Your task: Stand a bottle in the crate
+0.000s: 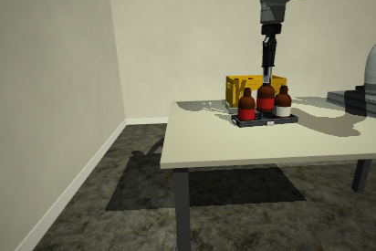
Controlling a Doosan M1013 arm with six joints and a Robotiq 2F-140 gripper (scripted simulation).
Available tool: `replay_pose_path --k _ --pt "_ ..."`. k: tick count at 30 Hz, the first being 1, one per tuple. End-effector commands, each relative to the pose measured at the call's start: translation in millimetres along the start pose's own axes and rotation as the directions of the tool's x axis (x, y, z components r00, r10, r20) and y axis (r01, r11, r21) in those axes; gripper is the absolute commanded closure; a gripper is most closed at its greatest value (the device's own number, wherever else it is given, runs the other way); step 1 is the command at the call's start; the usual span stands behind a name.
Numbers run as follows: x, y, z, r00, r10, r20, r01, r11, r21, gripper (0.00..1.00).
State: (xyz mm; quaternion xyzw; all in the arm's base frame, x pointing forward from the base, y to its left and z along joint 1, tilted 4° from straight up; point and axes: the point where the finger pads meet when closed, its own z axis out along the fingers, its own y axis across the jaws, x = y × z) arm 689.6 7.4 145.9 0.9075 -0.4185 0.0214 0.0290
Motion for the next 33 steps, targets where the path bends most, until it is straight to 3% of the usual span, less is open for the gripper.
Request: replay_pose_path --k 1,33 --pt "0.0 0.0 -2.3 1.000 0.000 0.000 0.000 1.000 0.000 1.00" --pt "0.0 -0.1 -33.0 1.000 0.000 0.000 0.000 1.000 0.000 1.00"
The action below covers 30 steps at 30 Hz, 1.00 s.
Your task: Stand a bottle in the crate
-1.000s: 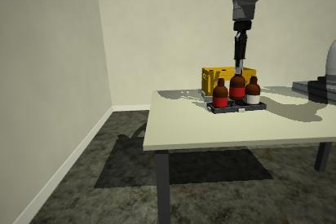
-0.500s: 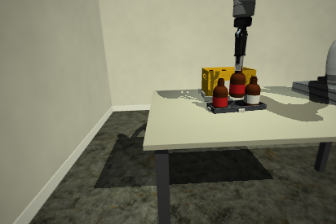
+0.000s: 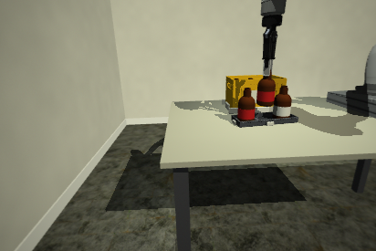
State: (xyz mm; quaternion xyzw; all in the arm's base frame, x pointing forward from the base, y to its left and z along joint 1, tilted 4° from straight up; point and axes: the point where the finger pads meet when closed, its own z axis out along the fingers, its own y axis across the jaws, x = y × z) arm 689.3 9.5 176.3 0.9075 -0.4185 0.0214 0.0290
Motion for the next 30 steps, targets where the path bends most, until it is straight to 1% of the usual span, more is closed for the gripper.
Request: replay_pose_path --k 1,30 --pt "0.0 0.0 -3.1 1.000 0.000 0.000 0.000 1.000 0.000 1.00" --pt "0.0 0.0 -5.8 1.000 0.000 0.000 0.000 1.000 0.000 1.00"
